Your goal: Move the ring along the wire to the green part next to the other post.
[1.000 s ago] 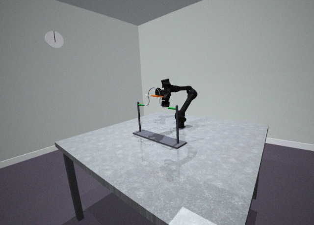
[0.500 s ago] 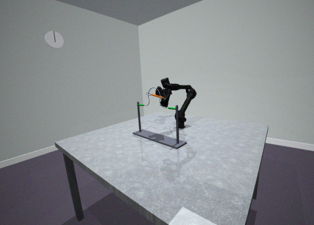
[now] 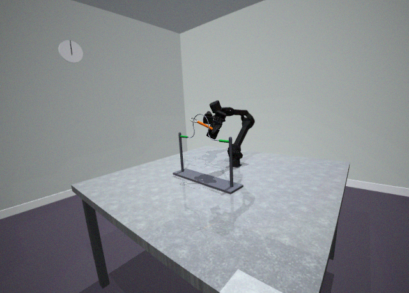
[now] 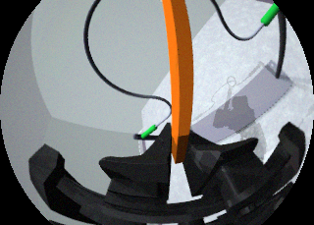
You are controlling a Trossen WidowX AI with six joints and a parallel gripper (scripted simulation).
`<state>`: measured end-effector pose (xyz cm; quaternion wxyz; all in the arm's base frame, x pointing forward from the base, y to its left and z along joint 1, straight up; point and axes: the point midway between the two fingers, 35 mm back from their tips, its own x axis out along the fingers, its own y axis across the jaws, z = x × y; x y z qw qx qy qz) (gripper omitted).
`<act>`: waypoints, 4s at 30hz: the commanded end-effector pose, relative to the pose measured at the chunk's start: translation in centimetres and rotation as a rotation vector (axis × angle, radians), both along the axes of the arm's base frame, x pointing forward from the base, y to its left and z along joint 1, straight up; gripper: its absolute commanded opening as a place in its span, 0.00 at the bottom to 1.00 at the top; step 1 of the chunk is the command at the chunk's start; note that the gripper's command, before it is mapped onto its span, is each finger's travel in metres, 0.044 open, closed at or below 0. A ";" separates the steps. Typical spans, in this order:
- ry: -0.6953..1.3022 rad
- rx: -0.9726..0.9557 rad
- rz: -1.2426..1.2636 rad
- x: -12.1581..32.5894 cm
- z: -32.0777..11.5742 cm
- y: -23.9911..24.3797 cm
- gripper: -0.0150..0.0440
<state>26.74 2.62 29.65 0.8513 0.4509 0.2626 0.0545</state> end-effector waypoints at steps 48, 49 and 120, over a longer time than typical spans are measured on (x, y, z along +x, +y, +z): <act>0.048 -0.791 -0.019 -0.2 -1.9 -3.2 0.00; 0.049 -0.807 -0.019 -0.2 -1.9 -3.3 0.00; 0.119 -1.933 -0.029 -0.6 0.1 -8.4 0.00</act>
